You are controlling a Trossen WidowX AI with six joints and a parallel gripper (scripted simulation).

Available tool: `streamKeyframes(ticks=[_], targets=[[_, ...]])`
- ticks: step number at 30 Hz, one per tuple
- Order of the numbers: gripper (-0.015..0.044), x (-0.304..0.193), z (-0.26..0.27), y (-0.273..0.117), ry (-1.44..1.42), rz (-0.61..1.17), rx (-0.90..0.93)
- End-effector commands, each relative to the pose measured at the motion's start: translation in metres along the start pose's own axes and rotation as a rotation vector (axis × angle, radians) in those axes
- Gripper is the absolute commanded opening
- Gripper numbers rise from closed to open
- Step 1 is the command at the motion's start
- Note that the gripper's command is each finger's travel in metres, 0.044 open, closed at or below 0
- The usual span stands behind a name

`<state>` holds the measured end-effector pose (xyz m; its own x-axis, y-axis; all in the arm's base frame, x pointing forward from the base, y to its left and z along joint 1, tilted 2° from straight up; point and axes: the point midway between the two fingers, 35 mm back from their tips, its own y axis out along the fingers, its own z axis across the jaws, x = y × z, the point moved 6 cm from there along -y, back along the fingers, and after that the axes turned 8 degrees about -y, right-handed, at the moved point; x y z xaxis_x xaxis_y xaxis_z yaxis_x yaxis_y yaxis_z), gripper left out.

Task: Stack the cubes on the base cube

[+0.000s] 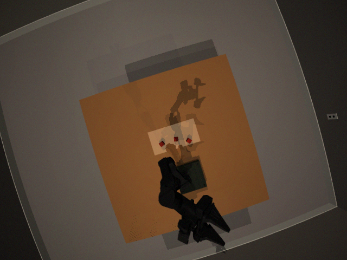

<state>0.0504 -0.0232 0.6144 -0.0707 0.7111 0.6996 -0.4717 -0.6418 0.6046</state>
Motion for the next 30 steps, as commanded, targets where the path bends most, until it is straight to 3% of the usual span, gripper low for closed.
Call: streamKeyframes(ticks=[1, 5, 18, 30], targets=[[0.0374, 0.0, -0.001, 0.001, 0.0, 0.003, 0.0], [0.0269, -0.006, -0.022, 0.013, 0.006, 0.077, 0.0], [0.0265, -0.067, -0.075, 0.06, -0.034, 0.408, 0.074], [0.0265, -0.157, -0.079, 0.082, -0.156, 0.739, 0.264]])
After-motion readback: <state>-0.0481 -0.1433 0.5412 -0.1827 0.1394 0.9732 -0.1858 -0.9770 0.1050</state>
